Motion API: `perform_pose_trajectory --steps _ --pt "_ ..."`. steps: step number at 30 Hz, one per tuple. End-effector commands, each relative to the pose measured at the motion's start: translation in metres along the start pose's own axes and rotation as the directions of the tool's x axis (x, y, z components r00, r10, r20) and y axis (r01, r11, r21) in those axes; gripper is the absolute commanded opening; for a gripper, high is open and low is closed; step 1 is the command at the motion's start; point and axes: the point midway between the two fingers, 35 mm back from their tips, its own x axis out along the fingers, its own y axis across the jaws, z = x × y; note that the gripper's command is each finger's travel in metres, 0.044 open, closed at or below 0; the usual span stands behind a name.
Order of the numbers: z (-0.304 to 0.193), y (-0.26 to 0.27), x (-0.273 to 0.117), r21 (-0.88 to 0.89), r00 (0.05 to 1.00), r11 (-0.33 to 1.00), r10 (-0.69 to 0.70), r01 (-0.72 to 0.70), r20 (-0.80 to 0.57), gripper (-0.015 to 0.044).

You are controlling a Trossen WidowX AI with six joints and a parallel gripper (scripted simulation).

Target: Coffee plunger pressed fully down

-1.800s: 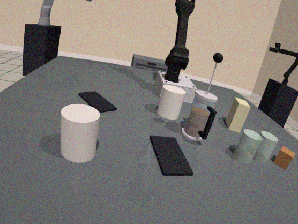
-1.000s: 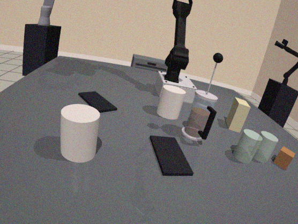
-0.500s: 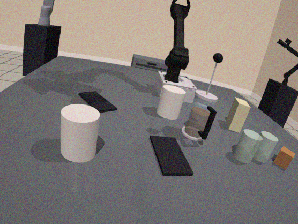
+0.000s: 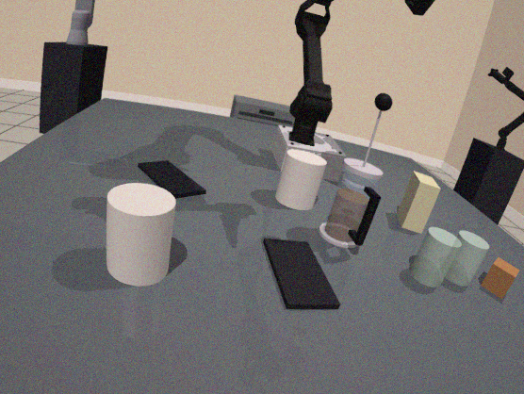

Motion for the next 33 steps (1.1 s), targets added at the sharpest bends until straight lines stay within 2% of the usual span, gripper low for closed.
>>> perform_pose_trajectory --steps 1,5,7,17,33 --pt "-0.076 0.021 -0.005 0.257 0.966 0.965 0.009 0.059 -0.259 0.044" --pt "-0.132 0.038 -0.016 0.403 0.895 0.898 0.023 0.178 -0.445 0.044" --pt "-0.142 0.041 -0.018 0.424 0.878 0.882 0.028 0.204 -0.478 0.044" --pt "-0.195 0.067 -0.011 0.424 0.879 0.884 0.033 0.197 -0.475 0.044" --pt "-0.201 0.068 0.006 0.424 0.88 0.884 0.034 0.194 -0.474 0.044"
